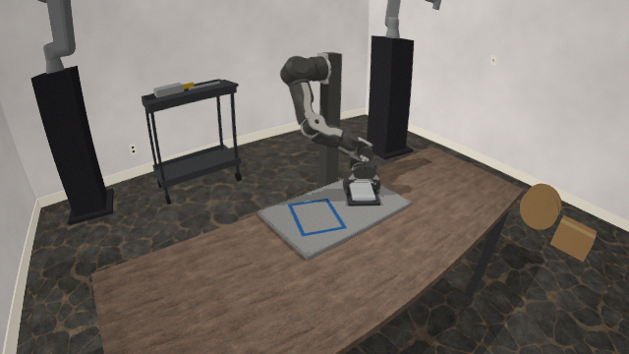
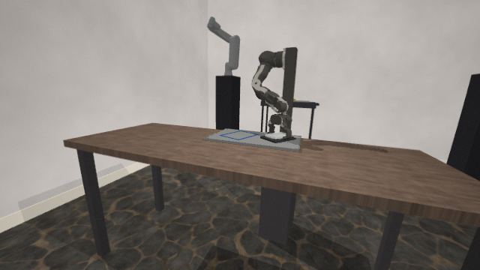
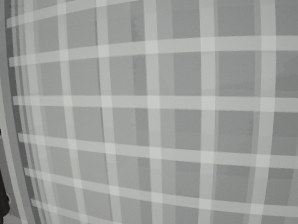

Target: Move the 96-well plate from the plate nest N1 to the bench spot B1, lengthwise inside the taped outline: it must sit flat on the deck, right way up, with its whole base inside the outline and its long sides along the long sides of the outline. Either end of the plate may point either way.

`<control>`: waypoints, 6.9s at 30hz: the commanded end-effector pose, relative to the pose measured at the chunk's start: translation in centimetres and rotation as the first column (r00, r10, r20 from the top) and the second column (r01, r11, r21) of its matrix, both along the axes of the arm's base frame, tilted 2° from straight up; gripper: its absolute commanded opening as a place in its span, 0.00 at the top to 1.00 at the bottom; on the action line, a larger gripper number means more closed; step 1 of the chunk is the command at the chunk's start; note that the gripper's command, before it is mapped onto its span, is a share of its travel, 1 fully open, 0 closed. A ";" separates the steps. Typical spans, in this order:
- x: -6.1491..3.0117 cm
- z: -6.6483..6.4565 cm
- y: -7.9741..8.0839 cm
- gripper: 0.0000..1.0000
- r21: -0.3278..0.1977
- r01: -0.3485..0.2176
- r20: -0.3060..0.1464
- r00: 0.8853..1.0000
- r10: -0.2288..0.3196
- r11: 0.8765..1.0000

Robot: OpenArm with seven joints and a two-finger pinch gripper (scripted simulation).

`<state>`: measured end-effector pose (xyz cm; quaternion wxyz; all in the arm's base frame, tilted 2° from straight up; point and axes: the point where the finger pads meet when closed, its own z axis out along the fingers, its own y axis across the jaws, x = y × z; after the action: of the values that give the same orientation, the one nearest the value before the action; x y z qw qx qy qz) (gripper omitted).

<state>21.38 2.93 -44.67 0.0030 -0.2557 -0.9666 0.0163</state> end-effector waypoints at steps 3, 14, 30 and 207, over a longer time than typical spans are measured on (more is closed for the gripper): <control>0.12 0.1 0.2 0.23 0.009 -0.005 0.005 1.000 0.005 1.000; 0.39 0.4 0.0 0.23 0.001 0.001 0.006 1.000 -0.001 1.000; -0.02 0.3 -0.1 0.23 -0.001 0.000 0.002 1.000 0.000 1.000; 1.93 8.7 -11.7 1.00 0.010 -0.275 -0.001 0.961 0.275 0.961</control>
<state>23.20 -8.99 -36.05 0.0041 -0.1203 -0.9926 0.0160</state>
